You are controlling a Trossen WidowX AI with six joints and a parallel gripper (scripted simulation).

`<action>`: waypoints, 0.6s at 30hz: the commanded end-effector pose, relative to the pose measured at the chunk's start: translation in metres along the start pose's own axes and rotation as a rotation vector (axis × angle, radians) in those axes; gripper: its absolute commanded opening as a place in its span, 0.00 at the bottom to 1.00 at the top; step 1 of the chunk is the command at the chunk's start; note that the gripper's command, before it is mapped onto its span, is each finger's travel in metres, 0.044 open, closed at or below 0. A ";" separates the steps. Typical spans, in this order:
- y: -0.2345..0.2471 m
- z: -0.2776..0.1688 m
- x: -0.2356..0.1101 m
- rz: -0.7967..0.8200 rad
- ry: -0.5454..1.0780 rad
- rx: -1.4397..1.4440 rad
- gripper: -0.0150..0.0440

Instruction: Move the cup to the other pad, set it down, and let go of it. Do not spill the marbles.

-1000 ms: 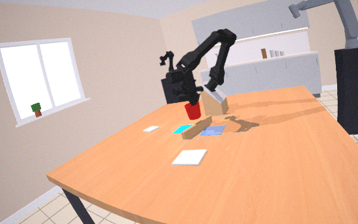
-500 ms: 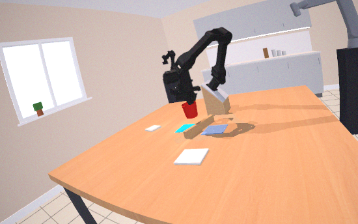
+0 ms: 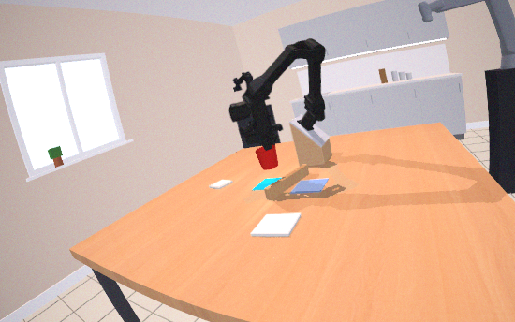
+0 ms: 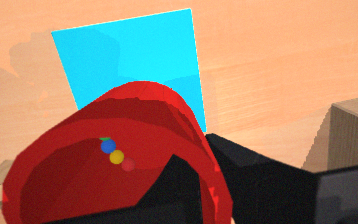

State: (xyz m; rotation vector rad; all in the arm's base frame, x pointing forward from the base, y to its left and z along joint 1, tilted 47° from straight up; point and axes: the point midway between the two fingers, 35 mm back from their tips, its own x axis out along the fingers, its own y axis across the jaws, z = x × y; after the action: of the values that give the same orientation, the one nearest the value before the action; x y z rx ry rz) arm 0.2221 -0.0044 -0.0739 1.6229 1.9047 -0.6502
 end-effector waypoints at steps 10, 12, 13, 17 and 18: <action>0.002 0.008 0.008 0.009 -0.012 -0.010 0.25; 0.002 0.009 0.012 0.009 -0.012 -0.010 0.25; 0.002 0.009 0.013 0.009 -0.012 -0.010 0.25; 0.003 0.009 0.019 0.009 -0.011 -0.010 0.25; 0.003 0.009 0.021 0.009 -0.011 -0.010 0.25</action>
State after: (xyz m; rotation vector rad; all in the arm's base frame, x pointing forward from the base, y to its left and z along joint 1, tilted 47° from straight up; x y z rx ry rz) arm 0.2262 -0.0001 -0.0912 1.6084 1.8829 -0.6409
